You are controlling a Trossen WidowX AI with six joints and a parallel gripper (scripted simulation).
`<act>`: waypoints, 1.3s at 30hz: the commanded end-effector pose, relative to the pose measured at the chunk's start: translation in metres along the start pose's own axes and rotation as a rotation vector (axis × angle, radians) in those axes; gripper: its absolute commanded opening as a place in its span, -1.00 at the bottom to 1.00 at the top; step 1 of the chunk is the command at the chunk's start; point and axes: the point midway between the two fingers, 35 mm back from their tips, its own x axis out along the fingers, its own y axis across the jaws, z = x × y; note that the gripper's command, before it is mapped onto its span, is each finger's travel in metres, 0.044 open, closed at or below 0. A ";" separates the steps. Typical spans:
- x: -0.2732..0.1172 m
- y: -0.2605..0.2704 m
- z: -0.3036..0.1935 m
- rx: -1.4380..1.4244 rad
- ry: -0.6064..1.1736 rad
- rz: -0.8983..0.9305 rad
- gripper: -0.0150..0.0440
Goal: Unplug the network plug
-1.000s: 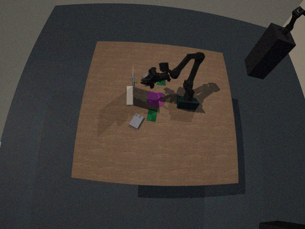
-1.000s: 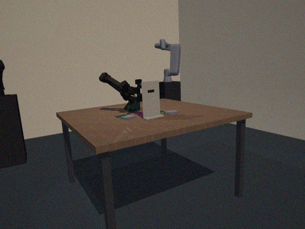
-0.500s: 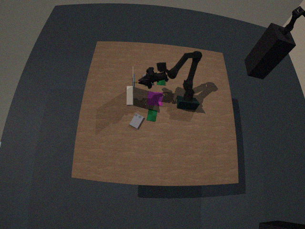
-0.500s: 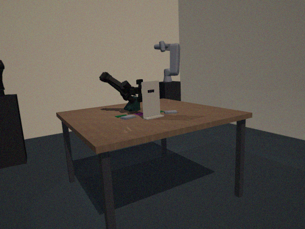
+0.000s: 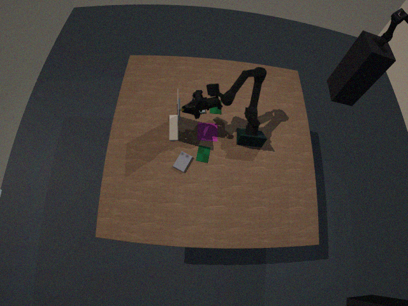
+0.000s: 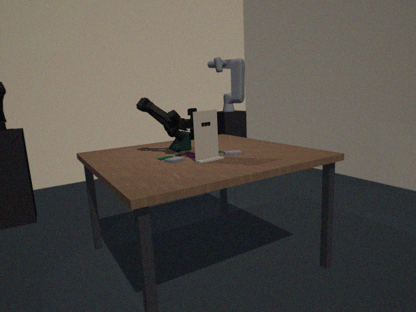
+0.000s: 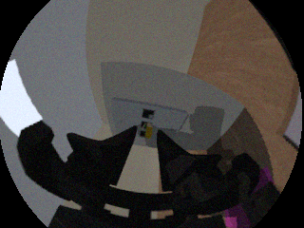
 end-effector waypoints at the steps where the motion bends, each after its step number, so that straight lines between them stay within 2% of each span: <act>1: 0.004 -0.001 0.001 0.005 -0.003 -0.002 0.04; 2: 0.004 -0.001 0.001 0.005 -0.003 -0.002 0.04; 4: 0.004 -0.001 0.001 0.005 -0.003 -0.002 -0.14; 19: 0.004 -0.001 0.001 0.005 -0.003 -0.002 -0.48; 39: -0.004 -0.001 -0.002 0.005 -0.003 -0.002 -0.49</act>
